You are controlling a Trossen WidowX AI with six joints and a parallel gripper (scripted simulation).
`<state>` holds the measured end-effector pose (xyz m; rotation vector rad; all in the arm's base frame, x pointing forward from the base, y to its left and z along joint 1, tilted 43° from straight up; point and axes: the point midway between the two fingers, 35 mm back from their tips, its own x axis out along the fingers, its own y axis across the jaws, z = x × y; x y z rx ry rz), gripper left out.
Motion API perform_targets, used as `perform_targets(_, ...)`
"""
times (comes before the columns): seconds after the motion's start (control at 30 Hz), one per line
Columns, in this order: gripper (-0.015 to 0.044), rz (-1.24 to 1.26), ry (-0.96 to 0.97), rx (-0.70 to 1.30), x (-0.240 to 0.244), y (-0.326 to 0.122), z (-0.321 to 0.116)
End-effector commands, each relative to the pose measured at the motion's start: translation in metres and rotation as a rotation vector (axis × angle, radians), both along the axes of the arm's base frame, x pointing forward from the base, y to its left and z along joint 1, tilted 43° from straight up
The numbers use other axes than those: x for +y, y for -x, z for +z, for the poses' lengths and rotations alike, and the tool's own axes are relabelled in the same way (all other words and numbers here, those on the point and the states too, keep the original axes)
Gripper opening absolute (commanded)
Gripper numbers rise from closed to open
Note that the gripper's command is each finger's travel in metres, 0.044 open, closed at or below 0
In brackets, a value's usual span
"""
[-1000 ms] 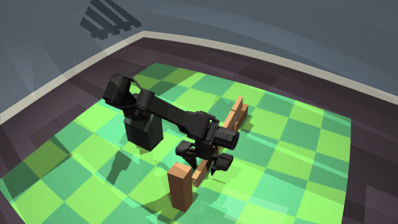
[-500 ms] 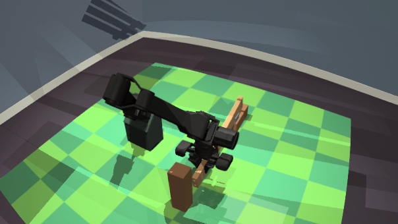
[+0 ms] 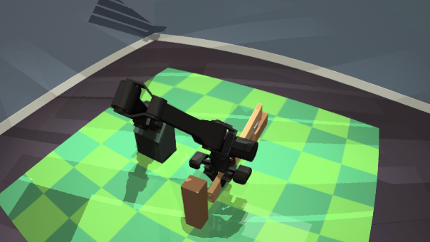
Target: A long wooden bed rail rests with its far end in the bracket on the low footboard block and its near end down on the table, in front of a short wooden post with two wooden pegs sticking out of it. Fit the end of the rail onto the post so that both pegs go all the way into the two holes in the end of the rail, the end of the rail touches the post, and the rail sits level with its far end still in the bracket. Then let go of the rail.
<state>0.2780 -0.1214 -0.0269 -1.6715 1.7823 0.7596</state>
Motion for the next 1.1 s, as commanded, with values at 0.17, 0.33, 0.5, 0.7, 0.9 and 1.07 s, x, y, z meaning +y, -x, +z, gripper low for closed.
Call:
perform_targets(0.17,0.0000,0.000,0.003,0.000,0.003,0.000,0.003)
perform_targets(0.33,0.0000,0.000,0.003,0.000,0.005,-0.001,0.005)
perform_targets(0.5,0.0000,0.000,0.003,0.000,0.007,-0.001,0.007)
perform_targets(0.7,0.0000,0.000,0.003,0.000,0.009,-0.002,0.009)
perform_targets(0.9,0.0000,0.000,0.003,0.000,0.011,-0.002,0.011)
perform_targets(1.07,0.0000,0.000,0.003,0.000,0.012,-0.003,0.013)
